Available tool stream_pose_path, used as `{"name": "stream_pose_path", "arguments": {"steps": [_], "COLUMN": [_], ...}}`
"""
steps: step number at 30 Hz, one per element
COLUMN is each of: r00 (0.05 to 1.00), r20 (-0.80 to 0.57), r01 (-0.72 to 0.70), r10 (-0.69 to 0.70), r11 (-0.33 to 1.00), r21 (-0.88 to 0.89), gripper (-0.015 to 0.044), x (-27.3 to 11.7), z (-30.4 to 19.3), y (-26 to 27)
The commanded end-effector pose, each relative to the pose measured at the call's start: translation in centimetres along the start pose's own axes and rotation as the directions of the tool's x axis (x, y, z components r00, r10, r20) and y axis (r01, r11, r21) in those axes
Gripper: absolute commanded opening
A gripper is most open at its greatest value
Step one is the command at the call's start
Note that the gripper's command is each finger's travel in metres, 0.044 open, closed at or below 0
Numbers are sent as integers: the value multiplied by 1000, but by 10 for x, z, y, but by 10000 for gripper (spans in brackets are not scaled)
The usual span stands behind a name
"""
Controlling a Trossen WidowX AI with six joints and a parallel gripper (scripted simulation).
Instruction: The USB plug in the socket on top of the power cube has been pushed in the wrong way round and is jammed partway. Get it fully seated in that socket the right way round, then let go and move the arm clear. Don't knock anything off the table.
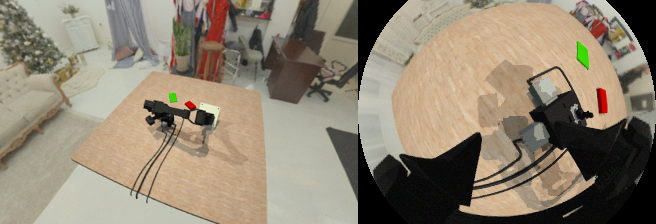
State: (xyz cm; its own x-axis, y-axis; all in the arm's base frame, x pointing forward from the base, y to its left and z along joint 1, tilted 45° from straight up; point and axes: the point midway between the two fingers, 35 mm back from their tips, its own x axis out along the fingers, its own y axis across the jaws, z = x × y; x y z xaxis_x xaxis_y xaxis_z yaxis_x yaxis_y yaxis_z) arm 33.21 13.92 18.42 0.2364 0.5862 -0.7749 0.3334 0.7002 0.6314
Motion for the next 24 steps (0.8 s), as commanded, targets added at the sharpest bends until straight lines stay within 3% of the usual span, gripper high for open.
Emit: {"name": "stream_pose_path", "arguments": {"steps": [1,5,7,24], "r00": [992,959,945,944], "r20": [-114,-282,-326,-331], "r01": [94,239,284,289], "r10": [-55,-24,11,16], "r11": [923,601,464,446], "r21": [374,763,839,847], "gripper": [440,440,440,440], "x": [-8,-25,-32,-30], "z": [16,25,27,26], "y": [-45,-94,-105,-107]}}
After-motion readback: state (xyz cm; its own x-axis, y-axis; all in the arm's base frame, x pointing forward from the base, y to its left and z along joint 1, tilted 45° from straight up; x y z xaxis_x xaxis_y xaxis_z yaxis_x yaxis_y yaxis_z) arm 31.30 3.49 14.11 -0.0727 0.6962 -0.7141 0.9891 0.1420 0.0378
